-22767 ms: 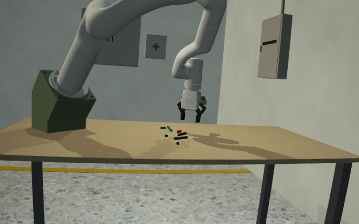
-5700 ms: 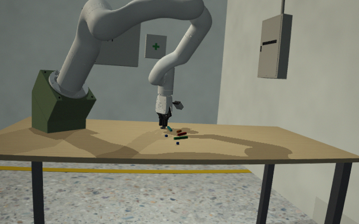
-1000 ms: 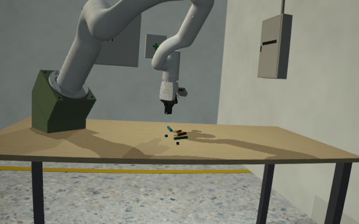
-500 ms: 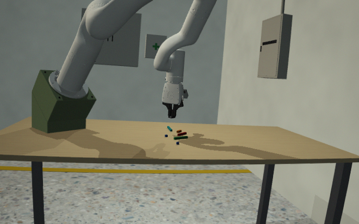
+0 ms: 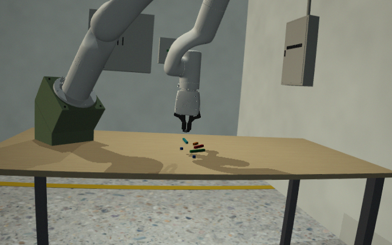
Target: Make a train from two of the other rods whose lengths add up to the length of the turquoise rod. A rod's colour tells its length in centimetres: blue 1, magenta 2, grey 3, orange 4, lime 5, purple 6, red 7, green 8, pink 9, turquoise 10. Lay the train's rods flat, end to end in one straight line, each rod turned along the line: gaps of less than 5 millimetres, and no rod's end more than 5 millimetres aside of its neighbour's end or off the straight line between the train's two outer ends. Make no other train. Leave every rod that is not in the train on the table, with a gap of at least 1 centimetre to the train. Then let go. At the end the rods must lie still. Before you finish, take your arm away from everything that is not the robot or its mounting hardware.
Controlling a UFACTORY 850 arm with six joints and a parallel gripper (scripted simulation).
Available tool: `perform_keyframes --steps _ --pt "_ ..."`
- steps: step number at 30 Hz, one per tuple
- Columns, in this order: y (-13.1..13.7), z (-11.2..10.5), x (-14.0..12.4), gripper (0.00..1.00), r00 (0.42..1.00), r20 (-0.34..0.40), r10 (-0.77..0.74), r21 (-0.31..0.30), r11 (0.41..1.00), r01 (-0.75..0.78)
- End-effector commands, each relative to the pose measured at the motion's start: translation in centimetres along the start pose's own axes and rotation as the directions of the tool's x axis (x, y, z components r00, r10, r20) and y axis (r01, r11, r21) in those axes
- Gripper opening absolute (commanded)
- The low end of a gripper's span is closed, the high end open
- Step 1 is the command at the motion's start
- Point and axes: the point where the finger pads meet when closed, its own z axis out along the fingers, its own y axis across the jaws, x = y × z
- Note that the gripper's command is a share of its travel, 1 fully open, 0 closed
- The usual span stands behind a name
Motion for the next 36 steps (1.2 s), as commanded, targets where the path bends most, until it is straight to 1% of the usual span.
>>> perform_keyframes --steps 1,2,4,6,23,28,32,34,36 --pt "0.2 -0.5 -3.5 0.04 0.995 -0.003 -0.101 0.007 0.995 0.101" --pt "0.1 -0.6 -4.6 0.04 0.991 -0.001 -0.132 0.007 0.991 0.132" --pt "-0.1 -0.8 -5.7 0.04 0.986 0.001 -0.165 0.006 0.986 0.164" --pt "-0.1 -0.9 -6.1 0.04 0.984 0.002 -0.176 0.006 0.984 0.176" --pt "-0.1 -0.7 -6.1 0.04 0.984 0.002 -0.176 0.006 0.984 0.176" --pt "-0.1 0.1 -6.1 0.04 0.984 0.002 -0.176 0.007 0.984 0.176" --pt "-0.1 1.3 -6.1 0.04 0.984 0.003 -0.176 0.007 0.984 0.176" --pt "-0.1 1.3 -6.1 0.04 0.984 0.003 -0.176 0.007 0.984 0.176" --pt "-0.1 2.0 -6.1 0.04 0.984 0.002 -0.176 0.007 0.984 0.176"
